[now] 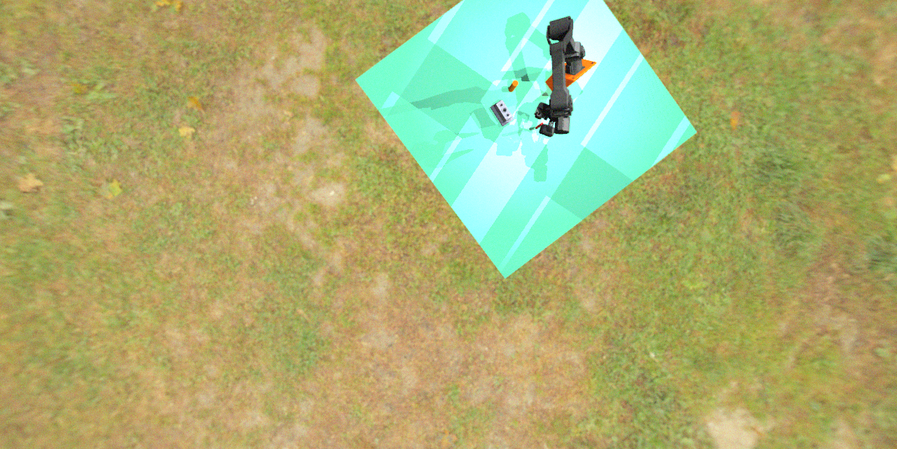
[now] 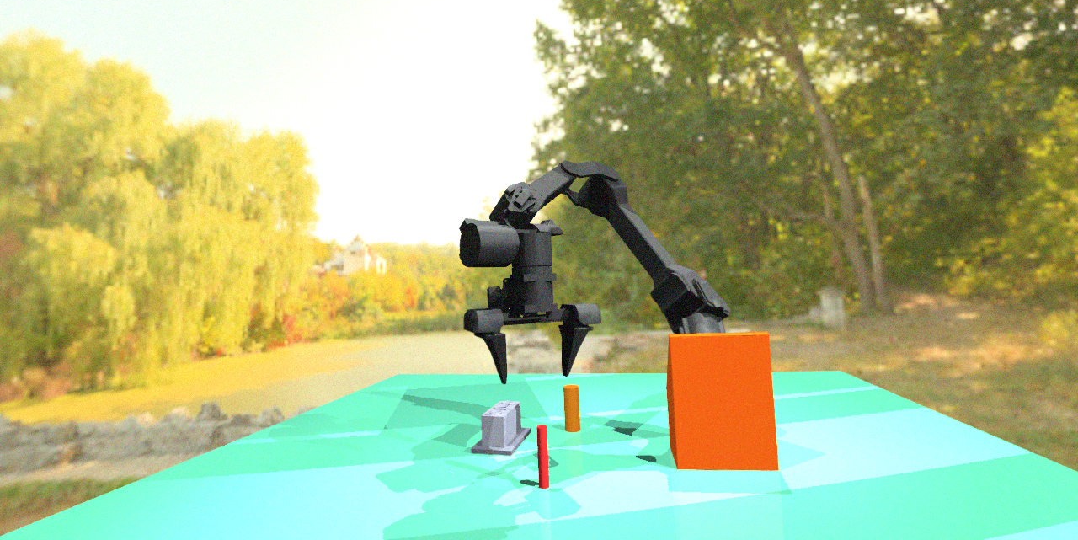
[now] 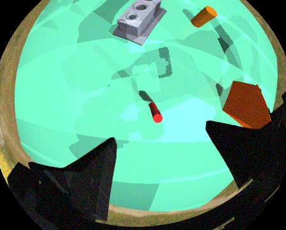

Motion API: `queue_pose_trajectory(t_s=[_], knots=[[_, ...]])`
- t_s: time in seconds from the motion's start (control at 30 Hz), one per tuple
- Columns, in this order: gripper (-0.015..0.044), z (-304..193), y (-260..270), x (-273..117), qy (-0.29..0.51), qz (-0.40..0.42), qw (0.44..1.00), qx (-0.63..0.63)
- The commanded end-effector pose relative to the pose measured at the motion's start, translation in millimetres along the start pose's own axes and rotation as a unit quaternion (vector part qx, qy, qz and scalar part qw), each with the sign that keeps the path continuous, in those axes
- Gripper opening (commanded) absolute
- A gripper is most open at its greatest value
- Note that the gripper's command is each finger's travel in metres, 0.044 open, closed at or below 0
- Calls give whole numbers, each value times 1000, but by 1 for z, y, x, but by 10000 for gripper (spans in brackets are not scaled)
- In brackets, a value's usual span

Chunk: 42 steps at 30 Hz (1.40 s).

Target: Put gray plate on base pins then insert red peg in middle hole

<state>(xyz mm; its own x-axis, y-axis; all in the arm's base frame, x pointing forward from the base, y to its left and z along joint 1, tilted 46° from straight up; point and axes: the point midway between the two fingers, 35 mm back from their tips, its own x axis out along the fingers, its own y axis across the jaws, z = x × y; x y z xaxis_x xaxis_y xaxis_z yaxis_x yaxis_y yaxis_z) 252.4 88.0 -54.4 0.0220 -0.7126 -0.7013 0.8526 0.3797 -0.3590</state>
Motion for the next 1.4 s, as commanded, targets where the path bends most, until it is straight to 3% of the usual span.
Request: queue_pose_trajectory(t_s=[0.0,1.37], knots=[[440,-10,-4,1,3,-3,998,61],[440,-9,-3,82,2,-3,998,61]])
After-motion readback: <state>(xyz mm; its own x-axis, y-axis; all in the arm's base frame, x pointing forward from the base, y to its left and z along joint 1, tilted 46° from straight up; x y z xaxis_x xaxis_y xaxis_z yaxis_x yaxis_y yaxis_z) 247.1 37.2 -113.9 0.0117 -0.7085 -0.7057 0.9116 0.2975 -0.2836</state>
